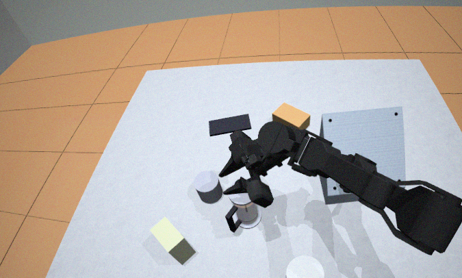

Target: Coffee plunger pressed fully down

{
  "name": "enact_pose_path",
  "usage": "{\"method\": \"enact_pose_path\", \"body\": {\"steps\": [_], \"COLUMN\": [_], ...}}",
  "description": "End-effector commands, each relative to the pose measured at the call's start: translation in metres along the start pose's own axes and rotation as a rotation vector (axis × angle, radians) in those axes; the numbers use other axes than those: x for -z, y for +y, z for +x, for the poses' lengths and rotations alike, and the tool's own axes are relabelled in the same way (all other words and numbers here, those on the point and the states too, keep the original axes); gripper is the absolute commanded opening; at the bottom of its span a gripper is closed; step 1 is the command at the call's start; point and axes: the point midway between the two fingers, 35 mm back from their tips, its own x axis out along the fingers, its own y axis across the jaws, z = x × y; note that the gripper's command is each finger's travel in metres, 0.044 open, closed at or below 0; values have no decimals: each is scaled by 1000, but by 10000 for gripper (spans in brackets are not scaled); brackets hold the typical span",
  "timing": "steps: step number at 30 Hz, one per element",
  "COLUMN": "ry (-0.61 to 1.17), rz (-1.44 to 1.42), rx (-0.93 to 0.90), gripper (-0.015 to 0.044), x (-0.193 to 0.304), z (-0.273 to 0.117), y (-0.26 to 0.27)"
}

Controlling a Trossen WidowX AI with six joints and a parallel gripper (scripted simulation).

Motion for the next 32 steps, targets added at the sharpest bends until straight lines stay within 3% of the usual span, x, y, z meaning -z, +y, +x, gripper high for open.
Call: {"method": "enact_pose_path", "body": {"steps": [1,6,21,32], "ry": [-3,-3,-62,16], "rz": [-1,-1,-29,18], "rx": [10,10,103,3], "gripper": [328,440,440,440], "x": [0,0,-29,-50], "z": [0,0,-18,-68], "y": [-2,-2,-19,13]}}
